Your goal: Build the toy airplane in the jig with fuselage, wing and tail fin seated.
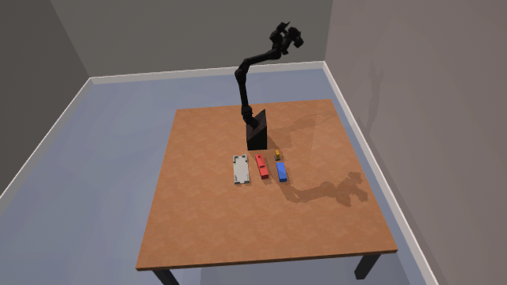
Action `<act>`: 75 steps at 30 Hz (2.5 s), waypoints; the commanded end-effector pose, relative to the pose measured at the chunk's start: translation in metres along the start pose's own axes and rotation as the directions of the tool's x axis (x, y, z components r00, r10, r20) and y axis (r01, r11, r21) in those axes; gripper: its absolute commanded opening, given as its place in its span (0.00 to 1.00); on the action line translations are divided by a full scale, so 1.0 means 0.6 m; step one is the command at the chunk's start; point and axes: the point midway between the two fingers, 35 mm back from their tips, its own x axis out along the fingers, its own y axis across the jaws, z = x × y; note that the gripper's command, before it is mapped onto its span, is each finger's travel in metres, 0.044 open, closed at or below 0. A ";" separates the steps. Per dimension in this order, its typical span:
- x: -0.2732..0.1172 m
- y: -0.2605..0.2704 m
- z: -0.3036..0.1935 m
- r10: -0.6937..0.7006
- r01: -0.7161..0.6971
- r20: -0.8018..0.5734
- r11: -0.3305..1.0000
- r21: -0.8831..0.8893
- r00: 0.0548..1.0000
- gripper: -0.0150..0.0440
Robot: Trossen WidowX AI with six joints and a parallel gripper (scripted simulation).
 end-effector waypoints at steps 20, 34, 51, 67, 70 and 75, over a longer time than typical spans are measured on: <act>-0.485 -0.356 0.284 -0.751 0.662 0.439 0.651 0.371 0.492 1.00; -0.868 -0.477 0.193 -0.983 0.752 0.181 0.093 0.653 -0.035 1.00; -1.198 -0.446 -0.151 -0.784 0.600 -0.517 -0.607 0.521 -0.343 1.00; -1.267 -0.440 -0.321 -0.624 0.593 -0.713 -0.719 0.362 -0.321 1.00; -1.273 -0.451 -0.336 -0.622 0.593 -0.714 -0.720 0.361 -0.321 1.00; -1.278 -0.462 -0.349 -0.622 0.593 -0.714 -0.720 0.361 -0.322 1.00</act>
